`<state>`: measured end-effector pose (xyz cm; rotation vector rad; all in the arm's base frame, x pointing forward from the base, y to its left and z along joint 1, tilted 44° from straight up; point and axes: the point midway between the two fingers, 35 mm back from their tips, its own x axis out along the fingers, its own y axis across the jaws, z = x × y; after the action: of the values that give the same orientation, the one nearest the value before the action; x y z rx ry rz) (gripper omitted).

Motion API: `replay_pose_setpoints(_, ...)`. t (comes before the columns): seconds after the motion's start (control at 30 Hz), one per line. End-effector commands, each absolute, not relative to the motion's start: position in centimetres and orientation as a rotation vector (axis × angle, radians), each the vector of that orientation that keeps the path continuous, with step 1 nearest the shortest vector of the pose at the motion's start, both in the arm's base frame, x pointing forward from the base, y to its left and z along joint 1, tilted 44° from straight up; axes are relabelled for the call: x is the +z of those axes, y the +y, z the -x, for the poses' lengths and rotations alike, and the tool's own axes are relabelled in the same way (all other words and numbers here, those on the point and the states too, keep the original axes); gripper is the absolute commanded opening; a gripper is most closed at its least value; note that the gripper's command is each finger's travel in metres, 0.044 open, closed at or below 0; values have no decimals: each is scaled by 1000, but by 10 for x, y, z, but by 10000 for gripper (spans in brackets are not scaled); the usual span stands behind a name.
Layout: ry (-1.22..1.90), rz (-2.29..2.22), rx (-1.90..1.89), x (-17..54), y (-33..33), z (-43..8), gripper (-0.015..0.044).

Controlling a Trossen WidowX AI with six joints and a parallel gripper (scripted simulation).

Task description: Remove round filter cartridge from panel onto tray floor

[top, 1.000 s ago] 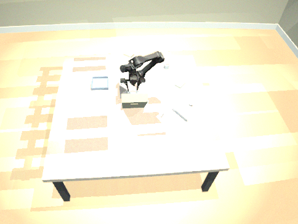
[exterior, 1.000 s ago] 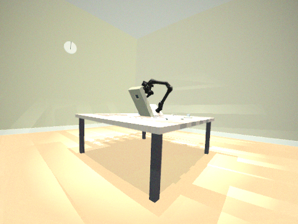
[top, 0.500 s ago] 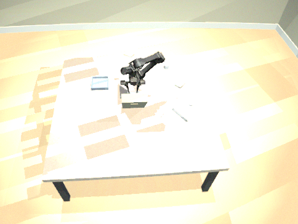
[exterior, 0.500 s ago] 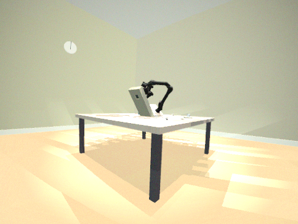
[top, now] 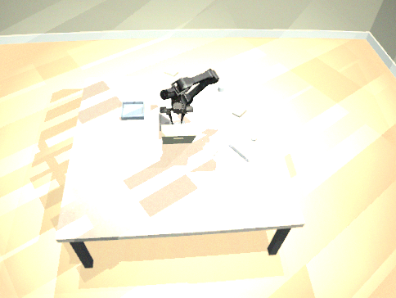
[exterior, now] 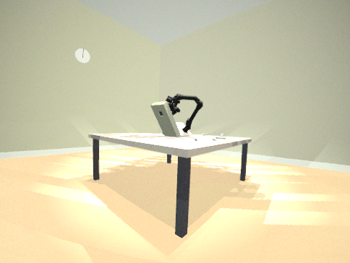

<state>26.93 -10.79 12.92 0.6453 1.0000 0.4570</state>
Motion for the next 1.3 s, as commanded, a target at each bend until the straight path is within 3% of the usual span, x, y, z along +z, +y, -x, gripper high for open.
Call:
replay_pose_setpoints(0.0,996,-639,456,136,-114,-276,0)
replay_pose_setpoints(0.27,994,-642,449,147,-124,-282,0)
replay_pose_setpoints(0.77,955,-686,308,202,-178,-243,0)
replay_pose_setpoints(1.27,975,-674,376,158,-217,-253,0)
